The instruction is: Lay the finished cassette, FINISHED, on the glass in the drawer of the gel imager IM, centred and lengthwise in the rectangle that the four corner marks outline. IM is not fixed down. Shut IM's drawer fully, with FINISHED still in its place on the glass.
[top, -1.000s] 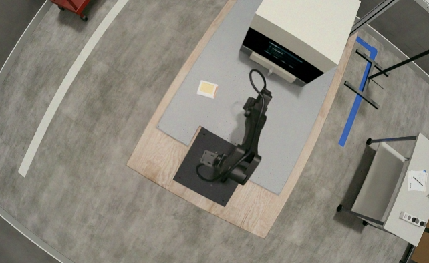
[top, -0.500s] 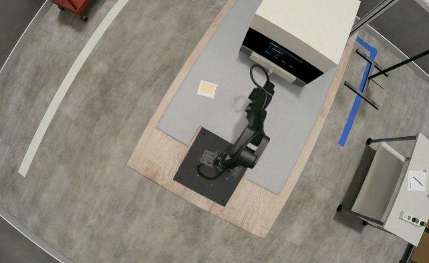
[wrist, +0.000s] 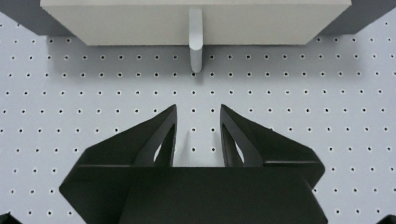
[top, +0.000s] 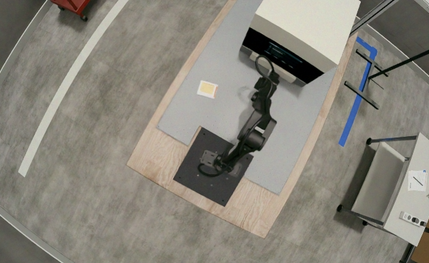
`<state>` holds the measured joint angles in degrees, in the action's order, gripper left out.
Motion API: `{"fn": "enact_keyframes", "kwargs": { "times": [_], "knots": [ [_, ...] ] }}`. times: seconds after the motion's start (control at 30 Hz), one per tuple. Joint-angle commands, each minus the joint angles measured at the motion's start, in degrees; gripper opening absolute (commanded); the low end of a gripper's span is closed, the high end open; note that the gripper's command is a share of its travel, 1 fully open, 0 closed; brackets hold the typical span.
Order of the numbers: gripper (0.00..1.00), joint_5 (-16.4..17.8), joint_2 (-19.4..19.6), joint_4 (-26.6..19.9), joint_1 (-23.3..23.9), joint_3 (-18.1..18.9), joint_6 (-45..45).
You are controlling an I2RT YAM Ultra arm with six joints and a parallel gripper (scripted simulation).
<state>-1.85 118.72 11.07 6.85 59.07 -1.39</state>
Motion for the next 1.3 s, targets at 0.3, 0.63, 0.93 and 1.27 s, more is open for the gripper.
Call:
{"fn": "enact_keyframes", "kwargs": {
  "times": [0.3, 0.63, 0.93, 1.27],
  "knots": [
    [0.35, 0.53, 2.08, -0.33, 0.09, 5.95, -0.50],
    [0.35, 0.54, 2.21, -0.34, 0.09, 5.96, -0.50],
    [0.35, 0.54, 2.21, -0.34, 0.09, 5.96, -0.50],
    [0.35, 0.54, 2.21, -0.34, 0.09, 5.96, -0.50]
  ]
}}
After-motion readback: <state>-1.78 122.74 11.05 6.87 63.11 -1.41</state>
